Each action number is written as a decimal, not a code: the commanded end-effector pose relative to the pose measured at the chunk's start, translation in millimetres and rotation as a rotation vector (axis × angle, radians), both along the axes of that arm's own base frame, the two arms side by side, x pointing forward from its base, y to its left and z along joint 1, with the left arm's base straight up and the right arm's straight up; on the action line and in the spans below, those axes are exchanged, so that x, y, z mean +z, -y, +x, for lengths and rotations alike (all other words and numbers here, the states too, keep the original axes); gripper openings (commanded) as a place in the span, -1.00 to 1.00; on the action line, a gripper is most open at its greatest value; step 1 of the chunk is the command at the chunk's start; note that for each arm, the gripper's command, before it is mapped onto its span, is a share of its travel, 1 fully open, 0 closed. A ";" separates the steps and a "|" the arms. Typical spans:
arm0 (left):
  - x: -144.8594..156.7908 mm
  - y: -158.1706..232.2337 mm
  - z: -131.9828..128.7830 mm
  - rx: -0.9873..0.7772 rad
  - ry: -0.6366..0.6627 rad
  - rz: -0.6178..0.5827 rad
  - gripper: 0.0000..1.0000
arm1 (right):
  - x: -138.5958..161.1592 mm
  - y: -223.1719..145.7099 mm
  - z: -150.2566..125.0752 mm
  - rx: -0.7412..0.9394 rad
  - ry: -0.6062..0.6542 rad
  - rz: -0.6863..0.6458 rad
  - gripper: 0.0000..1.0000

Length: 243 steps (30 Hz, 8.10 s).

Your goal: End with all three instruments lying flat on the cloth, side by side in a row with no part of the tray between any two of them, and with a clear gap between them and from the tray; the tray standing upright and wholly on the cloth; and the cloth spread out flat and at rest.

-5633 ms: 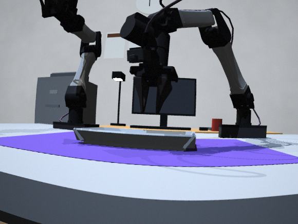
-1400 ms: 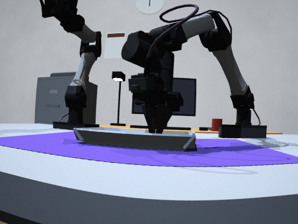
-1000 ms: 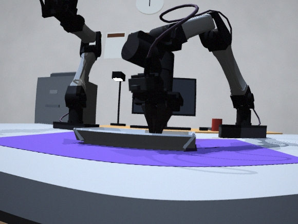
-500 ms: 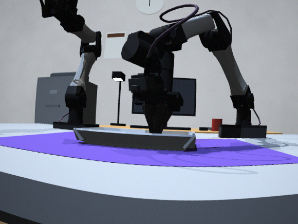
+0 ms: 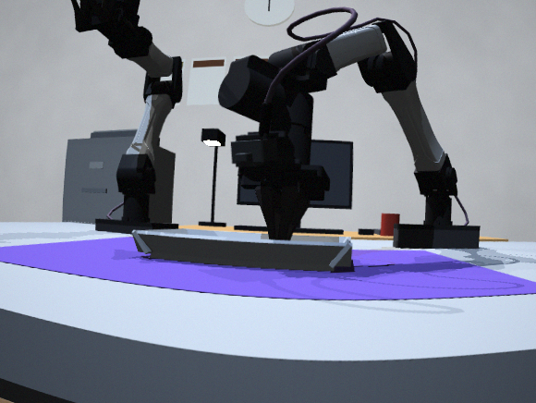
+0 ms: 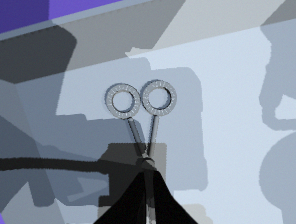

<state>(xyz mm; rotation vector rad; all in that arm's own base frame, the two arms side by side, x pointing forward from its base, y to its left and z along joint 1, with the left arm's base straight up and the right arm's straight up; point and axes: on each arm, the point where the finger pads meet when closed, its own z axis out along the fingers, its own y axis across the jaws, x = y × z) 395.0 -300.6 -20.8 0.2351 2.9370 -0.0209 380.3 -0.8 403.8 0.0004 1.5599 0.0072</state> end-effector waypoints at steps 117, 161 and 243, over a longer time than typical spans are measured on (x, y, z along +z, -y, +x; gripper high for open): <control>46.0 2.6 -2.5 0.009 0.008 -0.027 -0.88 | 22.4 -2.2 -3.7 0.013 0.086 0.008 -0.34; 44.9 2.6 -2.6 0.009 0.011 -0.030 -0.88 | 22.4 -2.2 -3.7 0.013 0.086 0.008 -0.34; 53.7 7.4 -149.0 0.188 0.052 -0.052 -0.88 | 22.4 -2.2 -3.7 0.013 0.086 0.008 -0.34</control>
